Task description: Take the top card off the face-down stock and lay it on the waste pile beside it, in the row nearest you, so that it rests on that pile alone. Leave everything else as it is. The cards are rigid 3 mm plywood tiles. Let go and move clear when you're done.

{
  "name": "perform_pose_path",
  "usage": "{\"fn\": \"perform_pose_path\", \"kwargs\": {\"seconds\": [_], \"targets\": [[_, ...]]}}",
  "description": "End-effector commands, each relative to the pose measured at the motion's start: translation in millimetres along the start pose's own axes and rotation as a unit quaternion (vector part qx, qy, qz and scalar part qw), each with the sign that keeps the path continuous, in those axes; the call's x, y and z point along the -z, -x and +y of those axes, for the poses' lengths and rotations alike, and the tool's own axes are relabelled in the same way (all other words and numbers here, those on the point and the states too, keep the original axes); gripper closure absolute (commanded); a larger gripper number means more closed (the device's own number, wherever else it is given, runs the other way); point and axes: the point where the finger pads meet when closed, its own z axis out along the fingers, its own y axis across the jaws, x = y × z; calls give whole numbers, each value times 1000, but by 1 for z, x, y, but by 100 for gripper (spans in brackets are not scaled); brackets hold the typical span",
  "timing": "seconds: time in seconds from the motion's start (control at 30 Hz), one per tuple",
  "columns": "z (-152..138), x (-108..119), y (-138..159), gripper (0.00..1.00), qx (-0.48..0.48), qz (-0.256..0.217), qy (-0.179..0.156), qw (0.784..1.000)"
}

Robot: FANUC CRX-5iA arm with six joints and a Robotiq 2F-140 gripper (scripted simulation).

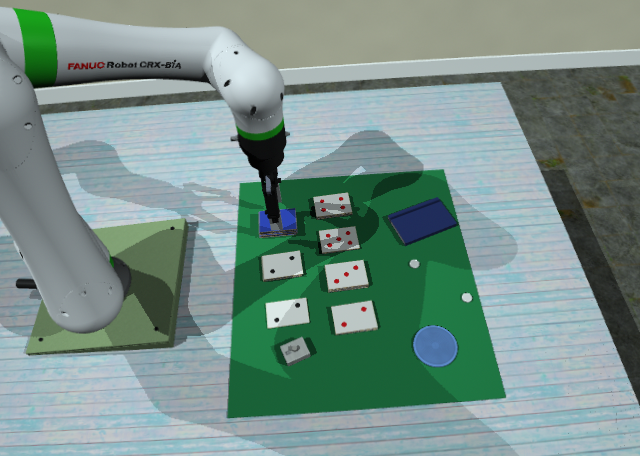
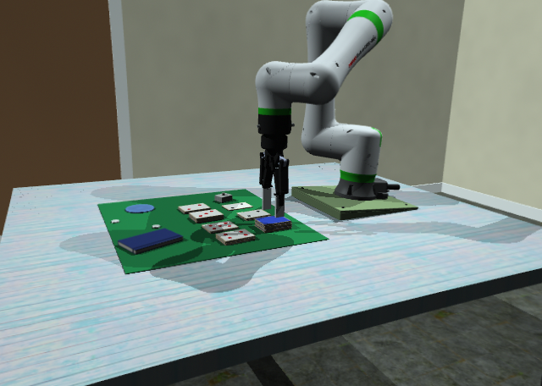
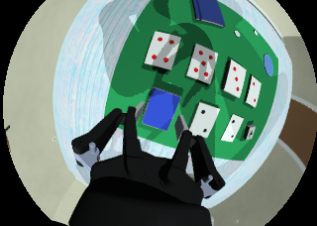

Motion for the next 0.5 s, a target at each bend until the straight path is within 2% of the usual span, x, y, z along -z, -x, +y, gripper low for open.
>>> {"fn": "perform_pose_path", "kwargs": {"seconds": [0.0, 0.47], "targets": [[0, -4, 0, 50, 0, 0, 0, 1000], [0, -8, -1, 50, 0, 0, 0, 1000]]}}
